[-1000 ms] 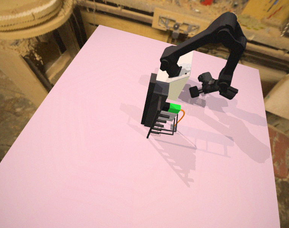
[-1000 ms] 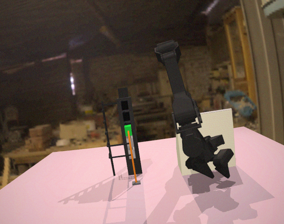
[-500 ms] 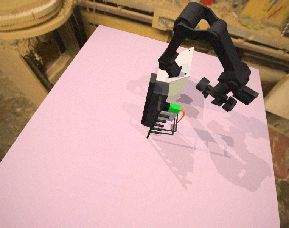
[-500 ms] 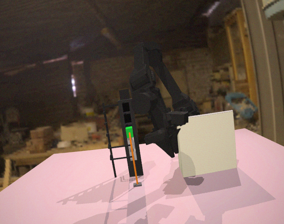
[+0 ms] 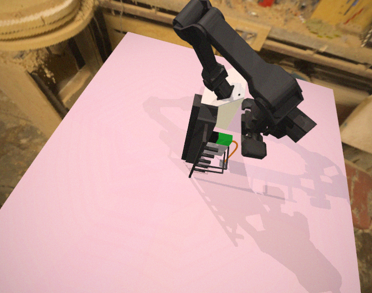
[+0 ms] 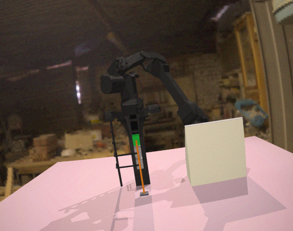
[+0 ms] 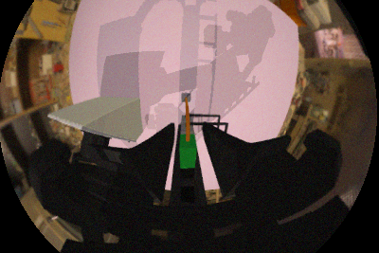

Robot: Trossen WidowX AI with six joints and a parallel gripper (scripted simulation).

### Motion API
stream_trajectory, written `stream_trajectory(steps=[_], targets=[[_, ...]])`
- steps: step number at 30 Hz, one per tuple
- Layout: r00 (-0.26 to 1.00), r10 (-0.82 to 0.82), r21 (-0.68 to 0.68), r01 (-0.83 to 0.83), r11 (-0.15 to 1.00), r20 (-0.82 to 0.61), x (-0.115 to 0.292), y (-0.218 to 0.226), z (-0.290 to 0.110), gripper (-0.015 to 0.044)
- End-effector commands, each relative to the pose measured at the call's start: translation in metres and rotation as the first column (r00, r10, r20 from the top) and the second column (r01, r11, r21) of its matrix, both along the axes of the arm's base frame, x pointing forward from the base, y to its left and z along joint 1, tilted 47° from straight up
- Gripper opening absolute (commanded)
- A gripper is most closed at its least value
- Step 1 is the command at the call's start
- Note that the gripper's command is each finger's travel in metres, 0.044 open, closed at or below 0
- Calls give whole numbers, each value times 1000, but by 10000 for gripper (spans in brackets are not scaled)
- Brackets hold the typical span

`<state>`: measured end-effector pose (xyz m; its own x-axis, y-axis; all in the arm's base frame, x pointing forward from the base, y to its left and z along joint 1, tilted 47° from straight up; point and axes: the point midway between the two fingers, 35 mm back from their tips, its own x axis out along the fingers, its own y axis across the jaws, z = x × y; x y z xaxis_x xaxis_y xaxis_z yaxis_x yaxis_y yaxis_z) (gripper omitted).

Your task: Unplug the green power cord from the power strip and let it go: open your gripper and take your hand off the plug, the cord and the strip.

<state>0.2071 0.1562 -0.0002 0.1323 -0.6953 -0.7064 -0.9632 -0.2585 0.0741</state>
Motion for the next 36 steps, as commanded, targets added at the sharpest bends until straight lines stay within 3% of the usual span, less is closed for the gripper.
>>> stream_trajectory(steps=[1,36], targets=[[999,-18,-10,19,1000,35,2,-2,6,160],[999,-18,-12,19,1000,35,10,-30,34,160]])
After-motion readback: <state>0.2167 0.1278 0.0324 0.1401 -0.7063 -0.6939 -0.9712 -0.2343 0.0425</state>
